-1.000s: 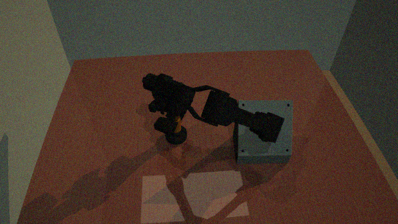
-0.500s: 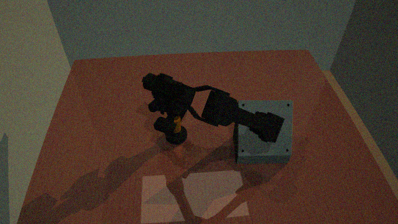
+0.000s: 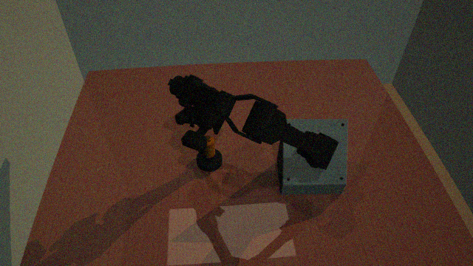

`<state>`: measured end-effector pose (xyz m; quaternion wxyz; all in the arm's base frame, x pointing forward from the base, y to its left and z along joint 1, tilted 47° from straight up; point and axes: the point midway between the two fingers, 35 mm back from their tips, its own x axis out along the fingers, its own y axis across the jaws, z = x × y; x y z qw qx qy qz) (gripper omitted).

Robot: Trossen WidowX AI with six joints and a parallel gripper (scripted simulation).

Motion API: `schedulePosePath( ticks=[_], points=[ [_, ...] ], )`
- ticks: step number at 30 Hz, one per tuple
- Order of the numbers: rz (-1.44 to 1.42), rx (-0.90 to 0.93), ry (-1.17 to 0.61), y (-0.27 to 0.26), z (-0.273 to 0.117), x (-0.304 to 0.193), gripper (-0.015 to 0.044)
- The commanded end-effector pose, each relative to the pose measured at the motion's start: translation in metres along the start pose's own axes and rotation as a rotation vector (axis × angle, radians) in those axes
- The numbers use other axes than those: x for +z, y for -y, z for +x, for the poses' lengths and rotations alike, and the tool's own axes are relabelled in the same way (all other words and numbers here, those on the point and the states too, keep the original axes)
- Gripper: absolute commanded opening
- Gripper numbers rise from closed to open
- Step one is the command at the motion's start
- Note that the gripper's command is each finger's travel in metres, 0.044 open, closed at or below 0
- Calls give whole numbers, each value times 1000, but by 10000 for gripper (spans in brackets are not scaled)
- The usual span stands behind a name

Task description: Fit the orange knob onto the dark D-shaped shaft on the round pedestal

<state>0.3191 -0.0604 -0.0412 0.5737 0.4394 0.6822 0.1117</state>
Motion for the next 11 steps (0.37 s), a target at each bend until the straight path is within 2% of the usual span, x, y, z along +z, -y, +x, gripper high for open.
schedulePosePath(
  ticks=[1,11],
  points=[
    [-10,0,24,0,-57,0,440],
    [-10,0,23,2,-61,5,440]
  ],
)
